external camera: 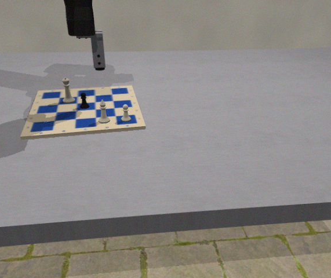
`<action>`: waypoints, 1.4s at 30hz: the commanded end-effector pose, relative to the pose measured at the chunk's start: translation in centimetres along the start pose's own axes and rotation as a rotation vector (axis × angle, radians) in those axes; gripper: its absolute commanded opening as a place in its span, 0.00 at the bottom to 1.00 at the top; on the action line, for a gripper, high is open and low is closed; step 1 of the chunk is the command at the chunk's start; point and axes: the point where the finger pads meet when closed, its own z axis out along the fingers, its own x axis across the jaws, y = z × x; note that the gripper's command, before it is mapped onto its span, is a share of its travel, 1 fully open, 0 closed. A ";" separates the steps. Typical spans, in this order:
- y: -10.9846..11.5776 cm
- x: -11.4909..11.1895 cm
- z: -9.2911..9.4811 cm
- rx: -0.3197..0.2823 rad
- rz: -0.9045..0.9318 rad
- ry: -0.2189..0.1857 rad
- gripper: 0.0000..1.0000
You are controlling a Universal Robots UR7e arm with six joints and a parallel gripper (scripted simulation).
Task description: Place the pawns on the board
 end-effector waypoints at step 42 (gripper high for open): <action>-0.3 -0.1 7.4 0.003 0.000 0.000 0.00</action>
